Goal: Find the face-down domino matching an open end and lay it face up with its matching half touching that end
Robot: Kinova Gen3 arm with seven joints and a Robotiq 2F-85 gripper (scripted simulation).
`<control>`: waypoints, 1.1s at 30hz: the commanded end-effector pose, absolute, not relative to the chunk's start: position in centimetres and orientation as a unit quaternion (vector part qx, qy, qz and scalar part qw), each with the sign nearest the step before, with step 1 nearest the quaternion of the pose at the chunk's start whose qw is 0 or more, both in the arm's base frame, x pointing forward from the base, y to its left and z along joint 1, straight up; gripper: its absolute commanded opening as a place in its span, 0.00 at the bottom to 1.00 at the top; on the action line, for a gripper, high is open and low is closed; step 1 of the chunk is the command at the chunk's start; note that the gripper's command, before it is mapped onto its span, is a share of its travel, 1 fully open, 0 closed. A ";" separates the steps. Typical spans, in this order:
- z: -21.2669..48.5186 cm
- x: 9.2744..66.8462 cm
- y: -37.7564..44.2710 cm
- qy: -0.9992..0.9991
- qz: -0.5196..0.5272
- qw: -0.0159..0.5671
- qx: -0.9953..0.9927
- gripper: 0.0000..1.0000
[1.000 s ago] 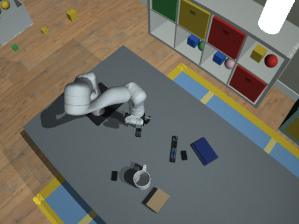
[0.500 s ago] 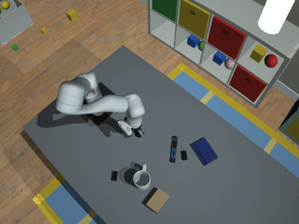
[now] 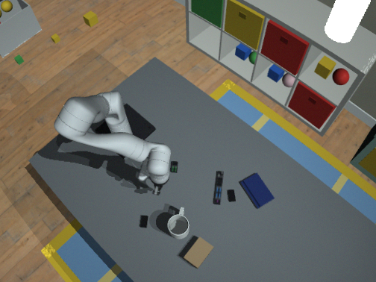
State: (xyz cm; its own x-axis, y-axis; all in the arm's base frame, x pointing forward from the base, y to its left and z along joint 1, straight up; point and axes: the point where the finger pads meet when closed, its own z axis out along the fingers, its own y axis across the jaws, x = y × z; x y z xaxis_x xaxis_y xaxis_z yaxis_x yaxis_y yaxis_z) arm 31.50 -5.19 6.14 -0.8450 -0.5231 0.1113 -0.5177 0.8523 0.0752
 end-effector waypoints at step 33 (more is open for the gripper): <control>9.0 35.9 -19.4 -0.903 -0.001 -0.003 -0.430 0.47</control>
State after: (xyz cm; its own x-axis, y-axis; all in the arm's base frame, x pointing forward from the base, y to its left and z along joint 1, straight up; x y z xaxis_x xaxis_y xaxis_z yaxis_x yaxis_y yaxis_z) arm 35.59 -19.10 8.69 -0.6461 0.7633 0.0048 0.7632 0.6461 -0.0051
